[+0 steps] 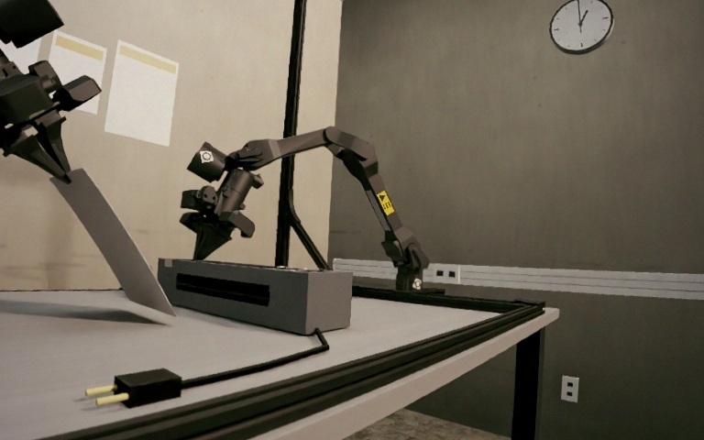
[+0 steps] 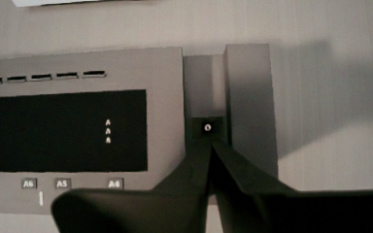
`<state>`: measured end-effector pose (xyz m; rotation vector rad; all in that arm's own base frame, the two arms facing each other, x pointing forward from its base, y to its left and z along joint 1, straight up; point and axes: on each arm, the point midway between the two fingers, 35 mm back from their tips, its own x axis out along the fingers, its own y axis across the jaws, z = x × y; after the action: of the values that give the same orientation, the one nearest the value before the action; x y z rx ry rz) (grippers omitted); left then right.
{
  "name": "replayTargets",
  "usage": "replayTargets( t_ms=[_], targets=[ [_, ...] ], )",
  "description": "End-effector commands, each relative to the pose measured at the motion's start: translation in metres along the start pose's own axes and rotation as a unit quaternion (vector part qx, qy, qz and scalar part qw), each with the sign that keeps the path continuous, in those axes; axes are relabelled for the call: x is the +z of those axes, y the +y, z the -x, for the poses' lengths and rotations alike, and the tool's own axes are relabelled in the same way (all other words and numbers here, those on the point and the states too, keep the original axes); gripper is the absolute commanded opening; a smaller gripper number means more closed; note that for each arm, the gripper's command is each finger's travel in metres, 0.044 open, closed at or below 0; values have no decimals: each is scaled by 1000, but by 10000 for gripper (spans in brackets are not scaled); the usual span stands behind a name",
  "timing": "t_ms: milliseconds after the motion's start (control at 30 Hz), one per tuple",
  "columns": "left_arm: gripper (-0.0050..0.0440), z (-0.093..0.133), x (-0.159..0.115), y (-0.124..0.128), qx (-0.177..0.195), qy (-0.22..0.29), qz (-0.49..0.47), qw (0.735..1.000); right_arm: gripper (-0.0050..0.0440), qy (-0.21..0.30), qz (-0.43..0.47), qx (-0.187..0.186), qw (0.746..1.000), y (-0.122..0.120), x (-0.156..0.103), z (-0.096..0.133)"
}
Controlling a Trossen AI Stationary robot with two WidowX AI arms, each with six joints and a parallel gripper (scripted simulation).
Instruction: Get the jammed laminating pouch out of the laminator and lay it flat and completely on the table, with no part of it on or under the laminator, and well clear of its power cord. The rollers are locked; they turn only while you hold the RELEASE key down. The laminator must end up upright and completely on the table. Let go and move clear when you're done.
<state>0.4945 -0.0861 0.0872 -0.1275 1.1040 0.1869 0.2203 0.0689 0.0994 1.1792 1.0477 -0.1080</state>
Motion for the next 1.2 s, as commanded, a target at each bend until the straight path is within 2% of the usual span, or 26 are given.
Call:
replayTargets(
  t_ms=[0,333,400,433,500,967,1167],
  targets=[
    [-50,41,-8,-2,-7,-13,1,1000,-50,-3,3,6,1000,5,1,2],
    [-50,120,-55,0,-3,-3,-1,1000,-50,-3,3,6,1000,5,1,2],
    [-50,120,-55,0,-3,-3,-1,1000,-50,-3,3,6,1000,5,1,2],
    [-50,108,-45,-1,-5,-6,0,1000,-50,-3,3,6,1000,5,1,2],
    [-50,119,-55,0,-3,0,0,1000,-50,-3,3,6,1000,5,1,2],
    [-50,119,-55,0,-3,0,0,1000,-50,-3,3,6,1000,5,1,2],
    [-50,119,-51,-1,-6,-4,0,1000,-50,-3,4,7,1000,-13,2,-13]
  ],
)
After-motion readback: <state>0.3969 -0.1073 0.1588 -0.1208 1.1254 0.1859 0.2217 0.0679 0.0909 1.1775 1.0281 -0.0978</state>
